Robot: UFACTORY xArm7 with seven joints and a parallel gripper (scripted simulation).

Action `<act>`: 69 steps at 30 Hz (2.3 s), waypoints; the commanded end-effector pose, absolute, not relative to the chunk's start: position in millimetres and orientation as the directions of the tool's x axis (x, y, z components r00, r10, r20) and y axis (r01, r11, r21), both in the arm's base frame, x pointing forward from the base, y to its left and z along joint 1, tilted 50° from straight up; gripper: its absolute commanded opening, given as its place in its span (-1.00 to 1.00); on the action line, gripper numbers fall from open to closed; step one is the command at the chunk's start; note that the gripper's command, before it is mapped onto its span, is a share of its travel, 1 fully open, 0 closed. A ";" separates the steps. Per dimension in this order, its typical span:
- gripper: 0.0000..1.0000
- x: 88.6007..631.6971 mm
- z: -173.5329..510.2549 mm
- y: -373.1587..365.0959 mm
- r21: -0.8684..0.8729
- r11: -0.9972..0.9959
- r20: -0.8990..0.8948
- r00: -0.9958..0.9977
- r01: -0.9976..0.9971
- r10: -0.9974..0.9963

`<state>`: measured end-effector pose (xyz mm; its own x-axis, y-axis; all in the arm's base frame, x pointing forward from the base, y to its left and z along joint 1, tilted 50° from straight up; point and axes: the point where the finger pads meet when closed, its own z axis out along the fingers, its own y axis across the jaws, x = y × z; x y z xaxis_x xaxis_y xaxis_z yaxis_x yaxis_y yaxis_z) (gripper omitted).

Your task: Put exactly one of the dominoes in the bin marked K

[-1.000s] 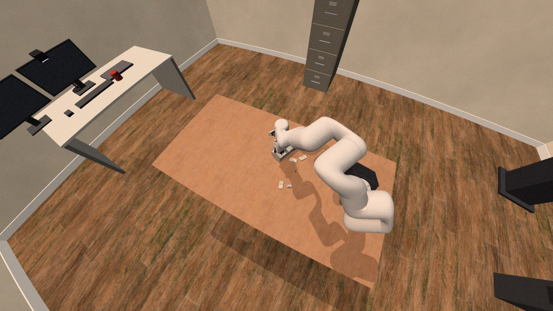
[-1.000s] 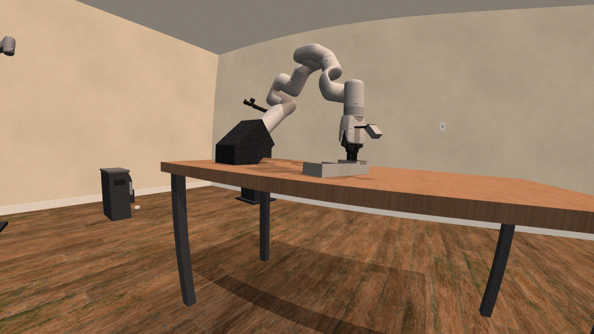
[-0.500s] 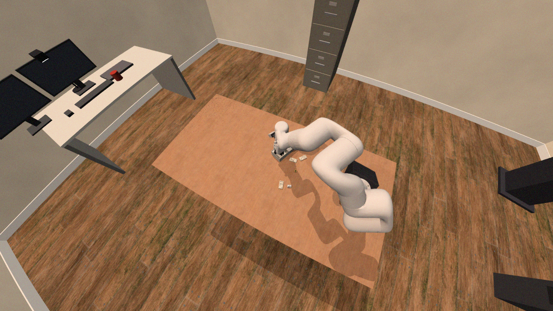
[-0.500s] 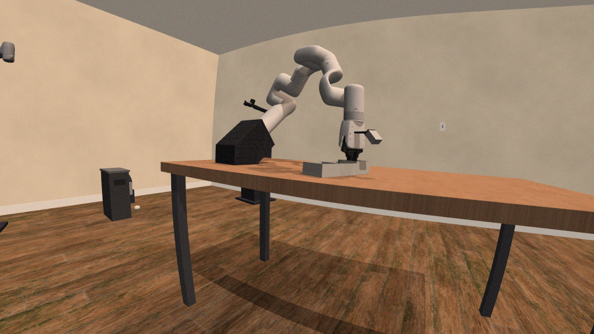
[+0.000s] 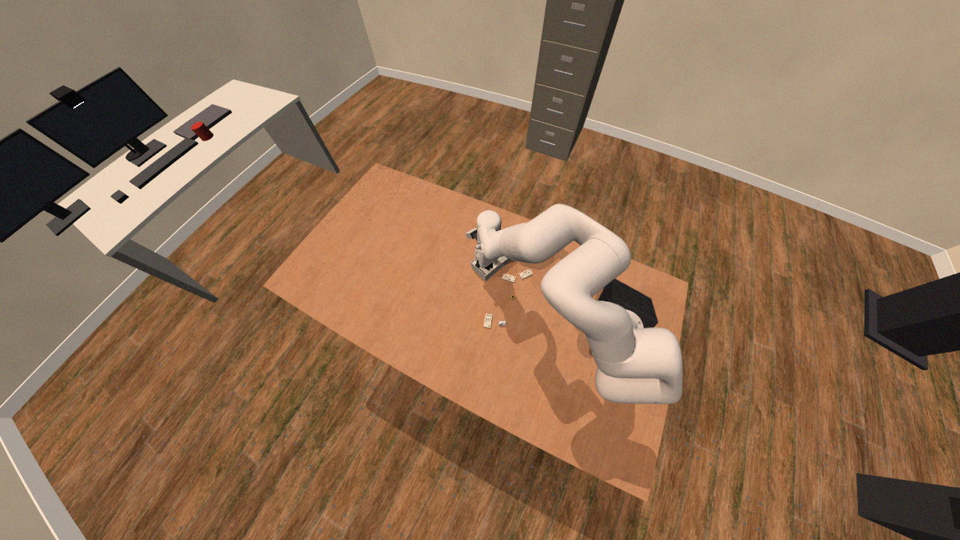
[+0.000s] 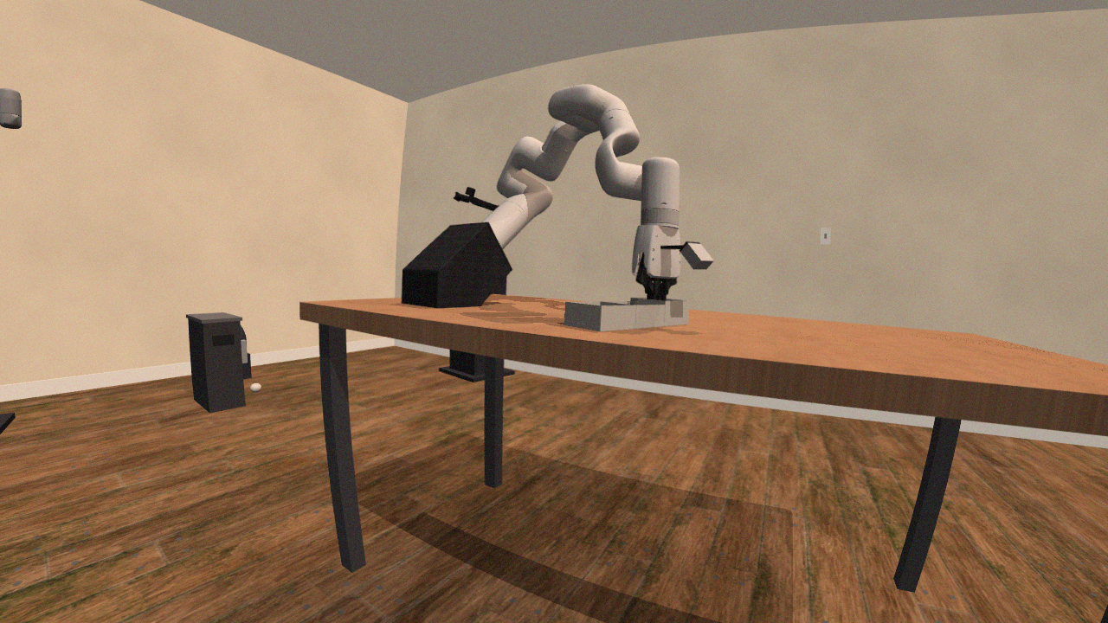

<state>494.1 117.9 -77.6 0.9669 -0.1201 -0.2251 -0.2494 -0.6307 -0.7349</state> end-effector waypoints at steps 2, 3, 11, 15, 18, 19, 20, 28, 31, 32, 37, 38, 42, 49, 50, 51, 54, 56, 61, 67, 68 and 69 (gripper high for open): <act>-0.85 495.8 -77.1 115.8 -0.734 -0.631 -0.222 0.967 -0.250 -0.124; -0.85 495.8 -77.1 115.8 -0.734 -0.631 -0.222 0.967 -0.250 -0.124; -0.85 495.8 -77.1 115.8 -0.734 -0.631 -0.222 0.967 -0.250 -0.124; -0.85 495.8 -77.1 115.8 -0.734 -0.631 -0.222 0.967 -0.250 -0.124; -0.85 495.8 -77.1 115.8 -0.734 -0.631 -0.222 0.967 -0.250 -0.124; -0.85 495.8 -77.1 115.8 -0.734 -0.631 -0.222 0.967 -0.250 -0.124; -0.85 495.8 -77.1 115.8 -0.734 -0.631 -0.222 0.967 -0.250 -0.124; -0.85 496.0 -74.6 112.8 -0.734 -0.631 -0.222 0.967 -0.250 -0.124; -0.85 496.2 -72.0 109.7 -0.734 -0.631 -0.222 0.967 -0.250 -0.124; -0.85 496.2 -71.2 108.7 -0.734 -0.631 -0.222 0.967 -0.250 -0.124; -0.85 496.4 -68.6 105.6 -0.734 -0.631 -0.222 0.967 -0.250 -0.124; -0.85 496.5 -67.8 104.6 -0.734 -0.631 -0.222 0.967 -0.250 -0.124; -0.85 496.8 -64.3 100.5 -0.734 -0.631 -0.222 0.967 -0.250 -0.124; -0.85 497.3 -58.4 93.3 -0.734 -0.631 -0.222 0.967 -0.250 -0.124; -0.85 497.3 -57.9 92.8 -0.734 -0.631 -0.222 0.967 -0.250 -0.124; -0.85 497.5 -55.4 89.8 -0.734 -0.631 -0.222 0.967 -0.250 -0.124; -0.85 497.7 -52.8 86.7 -0.734 -0.631 -0.222 0.967 -0.250 -0.124; -0.85 498.1 -47.7 80.6 -0.734 -0.631 -0.222 0.967 -0.250 -0.124; -0.85 498.8 -39.1 70.3 -0.734 -0.631 -0.222 0.967 -0.250 -0.124; -0.85 499.2 -33.8 63.9 -0.734 -0.631 -0.222 0.967 -0.250 -0.124; -0.85 499.6 -28.4 57.5 -0.734 -0.631 -0.222 0.967 -0.250 -0.124; -0.85 500.0 -23.1 51.1 -0.734 -0.631 -0.222 0.967 -0.250 -0.124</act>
